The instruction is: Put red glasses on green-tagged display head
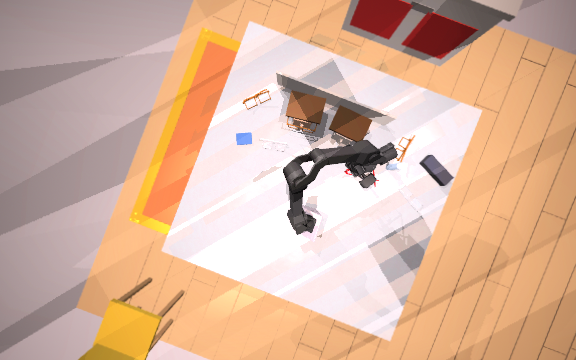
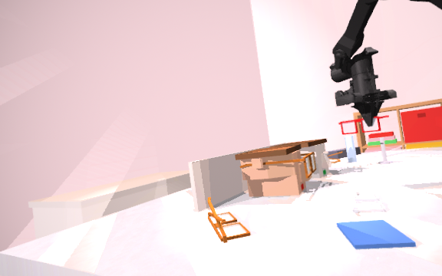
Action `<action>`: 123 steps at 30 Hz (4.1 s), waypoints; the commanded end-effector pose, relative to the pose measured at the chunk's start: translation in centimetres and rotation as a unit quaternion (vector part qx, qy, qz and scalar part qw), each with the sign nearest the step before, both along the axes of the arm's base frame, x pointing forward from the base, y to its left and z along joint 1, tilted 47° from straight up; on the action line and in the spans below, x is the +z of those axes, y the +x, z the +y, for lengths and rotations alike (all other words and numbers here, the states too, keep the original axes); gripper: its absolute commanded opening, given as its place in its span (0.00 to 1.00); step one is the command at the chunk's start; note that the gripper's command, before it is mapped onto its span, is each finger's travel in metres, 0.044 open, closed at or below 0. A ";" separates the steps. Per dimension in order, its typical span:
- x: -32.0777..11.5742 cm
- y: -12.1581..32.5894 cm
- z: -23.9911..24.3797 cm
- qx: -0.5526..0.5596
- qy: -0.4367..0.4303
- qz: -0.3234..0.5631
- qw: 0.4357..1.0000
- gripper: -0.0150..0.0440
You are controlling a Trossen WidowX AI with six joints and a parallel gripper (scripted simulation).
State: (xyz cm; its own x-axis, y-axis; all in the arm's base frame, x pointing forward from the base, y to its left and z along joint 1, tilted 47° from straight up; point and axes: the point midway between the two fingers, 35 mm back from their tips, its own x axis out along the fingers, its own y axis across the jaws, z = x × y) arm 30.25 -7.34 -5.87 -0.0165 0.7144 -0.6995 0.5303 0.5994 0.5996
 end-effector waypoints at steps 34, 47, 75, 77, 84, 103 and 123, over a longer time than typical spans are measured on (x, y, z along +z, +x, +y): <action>-9.4 -2.5 -2.9 0.129 0.011 -0.134 0.983 0.25; -11.0 -2.6 -1.1 0.129 0.012 -0.134 0.982 0.25; -10.3 -0.8 -0.4 0.128 0.012 -0.135 0.982 0.25; -10.2 -0.7 -0.3 0.128 0.012 -0.135 0.982 0.25; -10.1 -0.3 -0.2 0.128 0.012 -0.135 0.982 0.25; -9.9 0.8 0.0 0.128 0.012 -0.135 0.982 0.25; -9.9 1.9 0.1 0.128 0.012 -0.135 0.982 0.25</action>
State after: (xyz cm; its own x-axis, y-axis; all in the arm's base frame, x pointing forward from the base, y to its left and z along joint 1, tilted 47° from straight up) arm 31.41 -7.07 -15.84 -0.0258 0.7297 -0.6833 0.1888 0.6748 0.7134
